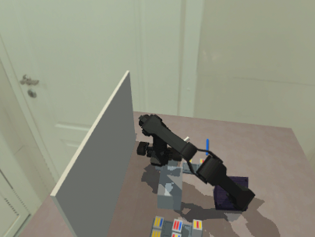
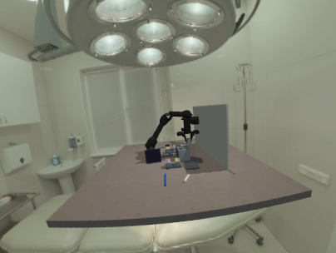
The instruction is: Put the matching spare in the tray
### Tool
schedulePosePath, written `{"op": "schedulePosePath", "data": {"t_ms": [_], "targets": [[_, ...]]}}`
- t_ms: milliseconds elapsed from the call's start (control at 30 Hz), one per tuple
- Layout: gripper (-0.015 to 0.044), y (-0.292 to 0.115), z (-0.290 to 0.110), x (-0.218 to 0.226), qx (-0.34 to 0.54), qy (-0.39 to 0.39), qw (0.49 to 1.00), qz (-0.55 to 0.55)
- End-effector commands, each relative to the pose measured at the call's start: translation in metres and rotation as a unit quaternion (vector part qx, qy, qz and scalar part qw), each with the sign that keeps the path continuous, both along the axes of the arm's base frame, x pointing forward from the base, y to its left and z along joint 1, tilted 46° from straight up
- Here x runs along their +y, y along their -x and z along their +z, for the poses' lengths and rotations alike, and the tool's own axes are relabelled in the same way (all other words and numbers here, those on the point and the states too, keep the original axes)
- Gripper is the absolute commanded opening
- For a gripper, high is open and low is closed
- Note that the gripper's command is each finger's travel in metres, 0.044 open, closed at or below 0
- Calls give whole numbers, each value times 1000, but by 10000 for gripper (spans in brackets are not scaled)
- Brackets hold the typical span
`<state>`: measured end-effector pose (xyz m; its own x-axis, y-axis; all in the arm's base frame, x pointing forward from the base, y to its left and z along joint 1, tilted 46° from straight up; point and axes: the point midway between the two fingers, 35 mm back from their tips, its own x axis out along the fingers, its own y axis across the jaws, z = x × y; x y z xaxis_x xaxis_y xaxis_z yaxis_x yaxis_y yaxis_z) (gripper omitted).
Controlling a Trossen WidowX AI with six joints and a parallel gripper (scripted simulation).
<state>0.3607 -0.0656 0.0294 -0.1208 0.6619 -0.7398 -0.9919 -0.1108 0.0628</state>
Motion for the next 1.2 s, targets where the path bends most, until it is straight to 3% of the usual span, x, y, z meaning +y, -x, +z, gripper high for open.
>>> {"op": "schedulePosePath", "data": {"t_ms": [0,667,1167], "targets": [[0,-3,-21,-20,-4,1,1000,3],[0,11,-120,-86,-10,-19,1000,16],[0,11,-128,-84,-11,-19,1000,16]]}}
